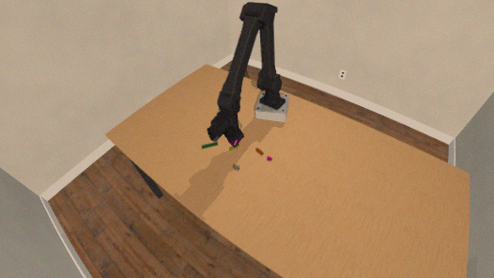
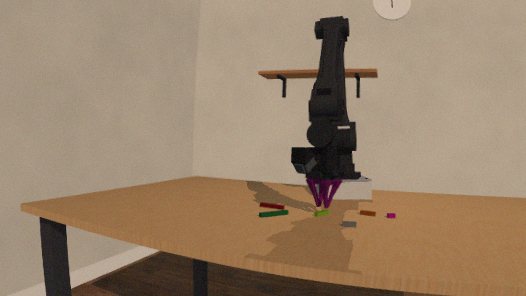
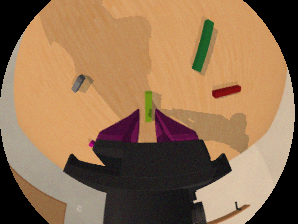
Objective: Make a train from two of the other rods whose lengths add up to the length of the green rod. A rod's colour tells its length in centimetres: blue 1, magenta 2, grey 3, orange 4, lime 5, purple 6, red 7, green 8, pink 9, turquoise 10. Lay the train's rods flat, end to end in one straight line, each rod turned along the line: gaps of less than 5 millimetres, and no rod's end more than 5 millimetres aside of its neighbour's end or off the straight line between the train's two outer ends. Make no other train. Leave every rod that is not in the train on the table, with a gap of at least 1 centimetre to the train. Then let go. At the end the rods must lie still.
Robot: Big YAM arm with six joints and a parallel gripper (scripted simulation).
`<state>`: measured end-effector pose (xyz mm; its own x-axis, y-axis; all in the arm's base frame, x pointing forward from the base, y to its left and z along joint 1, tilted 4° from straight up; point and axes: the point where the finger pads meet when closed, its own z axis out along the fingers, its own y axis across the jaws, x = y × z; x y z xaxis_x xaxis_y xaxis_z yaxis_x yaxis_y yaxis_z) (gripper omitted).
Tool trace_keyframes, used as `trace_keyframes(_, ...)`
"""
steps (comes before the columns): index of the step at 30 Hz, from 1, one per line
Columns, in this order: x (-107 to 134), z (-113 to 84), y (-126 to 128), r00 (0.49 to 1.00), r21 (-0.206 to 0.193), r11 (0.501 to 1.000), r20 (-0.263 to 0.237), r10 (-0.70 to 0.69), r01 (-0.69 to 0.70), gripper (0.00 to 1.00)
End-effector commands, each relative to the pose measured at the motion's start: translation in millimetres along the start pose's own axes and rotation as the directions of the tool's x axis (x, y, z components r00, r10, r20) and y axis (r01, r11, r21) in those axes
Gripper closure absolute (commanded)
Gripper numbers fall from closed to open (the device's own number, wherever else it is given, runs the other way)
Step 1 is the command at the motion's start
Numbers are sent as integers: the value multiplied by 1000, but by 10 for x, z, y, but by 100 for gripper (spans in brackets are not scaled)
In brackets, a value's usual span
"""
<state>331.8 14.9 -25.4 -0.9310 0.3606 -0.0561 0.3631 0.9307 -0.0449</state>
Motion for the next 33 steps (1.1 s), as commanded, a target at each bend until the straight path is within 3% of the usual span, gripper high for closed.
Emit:
trace_keyframes(1, -58, 24, -23, 1000, -4, 1000, 3, 1, -1, 78)
trace_keyframes(6, -12, 42, -42, 1000, -1, 1000, -3, 0, 0, 78)
trace_keyframes(11, -44, -29, -29, 1000, -12, 1000, 20, 2, -2, 78)
trace_keyframes(12, -149, -104, 15, 999, -24, 1000, 45, 6, -5, 78)
trace_keyframes(15, -18, -57, -35, 1000, -14, 1000, 24, 4, -4, 78)
trace_keyframes(33, -57, -47, -14, 1000, -14, 1000, 23, 4, -4, 78)
